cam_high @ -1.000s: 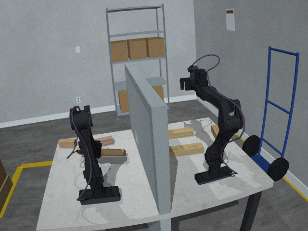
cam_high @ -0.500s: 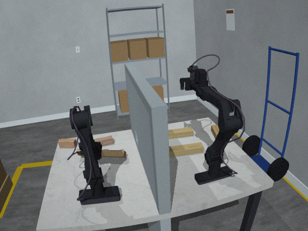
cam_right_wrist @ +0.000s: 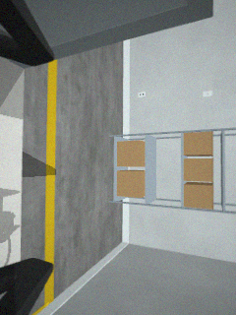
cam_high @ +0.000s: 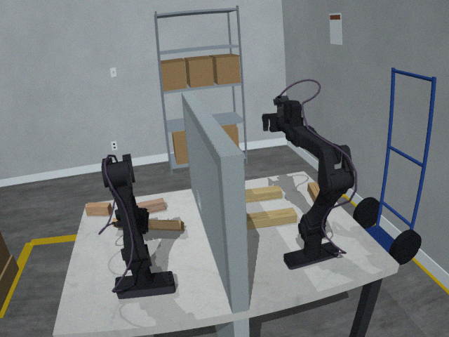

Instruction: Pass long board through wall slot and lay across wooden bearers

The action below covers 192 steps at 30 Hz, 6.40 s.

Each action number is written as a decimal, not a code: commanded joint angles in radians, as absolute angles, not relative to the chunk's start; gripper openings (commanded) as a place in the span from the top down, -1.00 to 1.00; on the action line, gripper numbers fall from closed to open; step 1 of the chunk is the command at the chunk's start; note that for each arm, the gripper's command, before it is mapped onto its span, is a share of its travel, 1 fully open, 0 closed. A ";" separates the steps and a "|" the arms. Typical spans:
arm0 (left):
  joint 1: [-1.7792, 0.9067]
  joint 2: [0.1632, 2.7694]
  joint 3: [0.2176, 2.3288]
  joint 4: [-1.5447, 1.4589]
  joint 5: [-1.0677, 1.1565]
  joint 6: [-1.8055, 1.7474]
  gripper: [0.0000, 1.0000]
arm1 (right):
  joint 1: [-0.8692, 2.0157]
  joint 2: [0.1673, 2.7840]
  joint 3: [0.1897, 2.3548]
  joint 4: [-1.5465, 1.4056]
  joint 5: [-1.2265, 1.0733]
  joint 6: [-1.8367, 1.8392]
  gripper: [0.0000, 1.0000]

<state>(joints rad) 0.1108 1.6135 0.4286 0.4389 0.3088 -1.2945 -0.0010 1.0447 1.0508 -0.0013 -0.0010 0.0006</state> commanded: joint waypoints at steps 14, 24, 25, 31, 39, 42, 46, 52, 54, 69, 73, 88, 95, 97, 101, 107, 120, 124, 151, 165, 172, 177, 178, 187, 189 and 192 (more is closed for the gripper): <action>0.132 1.631 0.385 0.702 0.362 -1.298 1.00 | -0.009 1.022 1.089 0.002 0.013 -0.012 -1.00; 0.150 1.671 0.335 0.827 0.389 -1.306 1.00 | -0.009 1.022 1.089 0.002 0.013 -0.012 -1.00; 0.150 1.678 0.347 0.813 0.384 -1.308 1.00 | -0.009 1.022 1.089 0.002 0.013 -0.012 -1.00; 0.151 1.688 0.342 0.845 0.388 -1.297 1.00 | -0.009 1.022 1.089 0.002 0.013 -0.012 -1.00; 0.170 1.738 0.279 1.030 0.428 -1.318 1.00 | -0.009 1.022 1.089 0.002 0.013 -0.012 -1.00; 0.175 1.788 0.279 1.061 0.428 -1.324 1.00 | -0.009 1.021 1.089 0.002 0.013 -0.012 -1.00; 0.183 1.811 0.245 1.181 0.451 -1.328 1.00 | -0.009 1.022 1.089 0.002 0.013 -0.012 -1.00; 0.175 1.860 0.260 1.187 0.440 -1.337 1.00 | -0.009 1.022 1.089 0.002 0.013 -0.012 -1.00; 0.175 1.863 0.260 1.192 0.440 -1.338 1.00 | -0.009 1.022 1.089 0.002 0.013 -0.012 -1.00; 0.200 1.951 0.215 1.386 0.475 -1.347 1.00 | -0.009 1.022 1.089 0.002 0.013 -0.012 -1.00; 0.207 1.998 0.204 1.461 0.487 -1.352 1.00 | -0.009 1.021 1.089 0.002 0.013 -0.012 -1.00; 0.208 2.068 0.216 1.535 0.476 -1.349 1.00 | -0.009 1.022 1.089 0.002 0.013 -0.012 -1.00; 0.205 2.087 0.220 1.564 0.485 -1.355 0.08 | -0.009 1.022 1.089 0.002 0.013 -0.012 -1.00; 0.197 2.071 0.220 1.569 0.476 -1.357 0.08 | -0.009 1.022 1.089 0.002 0.013 -0.012 -1.00; 0.214 2.070 0.220 1.568 0.475 -1.356 0.08 | -0.009 1.022 1.089 0.002 0.013 -0.012 -1.00; 0.214 2.070 0.220 1.568 0.475 -1.356 0.08 | -0.009 1.022 1.089 0.002 0.013 -0.012 -1.00; 0.214 2.071 0.220 1.568 0.481 -1.356 -0.05 | -0.009 1.022 1.089 0.002 0.013 -0.012 -1.00; 0.214 2.071 0.220 1.568 0.481 -1.356 -0.05 | -0.009 1.022 1.089 0.002 0.013 -0.012 -1.00; 0.222 2.055 0.175 1.569 0.505 -1.351 -0.30 | -0.009 1.022 1.089 0.002 0.013 -0.012 -1.00; 0.259 2.014 0.129 1.564 0.552 -1.328 -0.30 | -0.009 1.021 1.089 0.002 0.013 -0.012 -1.00; 0.347 1.931 0.040 1.453 0.643 -1.295 -0.30 | -0.009 1.021 1.089 0.002 0.013 -0.012 -1.00; 0.411 1.870 0.008 1.391 0.712 -1.264 -0.30 | -0.009 1.021 1.089 0.002 0.013 -0.012 -1.00; 0.420 1.837 0.003 1.406 0.687 -1.269 -0.30 | -0.009 1.021 1.089 0.002 0.013 -0.012 -1.00; 0.485 1.795 0.001 1.217 0.820 -1.240 -0.30 | -0.009 1.021 1.089 0.002 0.013 -0.012 -1.00; 0.526 1.710 0.000 1.259 0.815 -1.204 -0.30 | -0.009 1.021 1.089 0.002 0.013 -0.012 -1.00; 0.530 1.672 0.000 1.199 0.817 -1.195 -0.30 | -0.009 1.021 1.089 0.002 0.013 -0.012 -1.00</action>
<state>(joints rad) 0.5220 1.7317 0.0086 1.2972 0.7776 -1.2346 -0.0010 1.0447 1.0508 -0.0013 -0.0010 0.0006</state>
